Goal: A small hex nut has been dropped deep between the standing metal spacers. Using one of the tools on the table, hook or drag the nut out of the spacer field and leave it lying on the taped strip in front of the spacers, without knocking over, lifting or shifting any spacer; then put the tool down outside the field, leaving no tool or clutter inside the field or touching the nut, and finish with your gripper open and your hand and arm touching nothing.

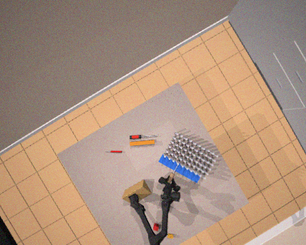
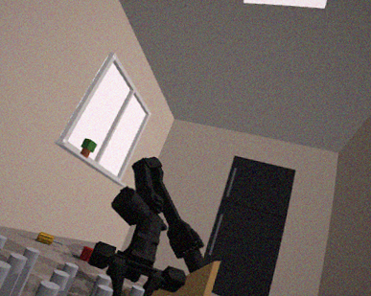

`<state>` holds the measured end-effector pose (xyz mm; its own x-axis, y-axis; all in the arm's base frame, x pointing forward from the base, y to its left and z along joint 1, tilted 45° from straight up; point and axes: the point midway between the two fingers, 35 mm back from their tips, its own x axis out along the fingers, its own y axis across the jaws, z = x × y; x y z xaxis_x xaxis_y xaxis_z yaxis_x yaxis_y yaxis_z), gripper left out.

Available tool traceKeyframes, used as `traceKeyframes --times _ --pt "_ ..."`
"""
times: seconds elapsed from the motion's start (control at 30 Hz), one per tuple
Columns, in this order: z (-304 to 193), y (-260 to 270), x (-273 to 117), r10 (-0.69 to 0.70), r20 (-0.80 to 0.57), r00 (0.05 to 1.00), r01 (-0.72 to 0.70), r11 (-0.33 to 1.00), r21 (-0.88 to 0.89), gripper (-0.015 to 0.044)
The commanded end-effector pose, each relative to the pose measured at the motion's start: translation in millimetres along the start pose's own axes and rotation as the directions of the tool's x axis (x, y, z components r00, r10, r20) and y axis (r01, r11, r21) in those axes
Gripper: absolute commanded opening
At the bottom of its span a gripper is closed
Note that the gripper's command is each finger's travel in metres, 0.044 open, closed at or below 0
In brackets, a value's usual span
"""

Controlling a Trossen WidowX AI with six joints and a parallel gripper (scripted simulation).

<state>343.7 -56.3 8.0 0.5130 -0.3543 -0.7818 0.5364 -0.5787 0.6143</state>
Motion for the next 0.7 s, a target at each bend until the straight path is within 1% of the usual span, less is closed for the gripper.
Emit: traceKeyframes --times 0.0,0.67 --pt "-5 3 1 0.007 -0.007 1.000 -0.007 1.000 0.007 0.0000" --pt "-16 3 8 0.007 -0.008 1.000 -0.007 1.000 0.007 0.0000"
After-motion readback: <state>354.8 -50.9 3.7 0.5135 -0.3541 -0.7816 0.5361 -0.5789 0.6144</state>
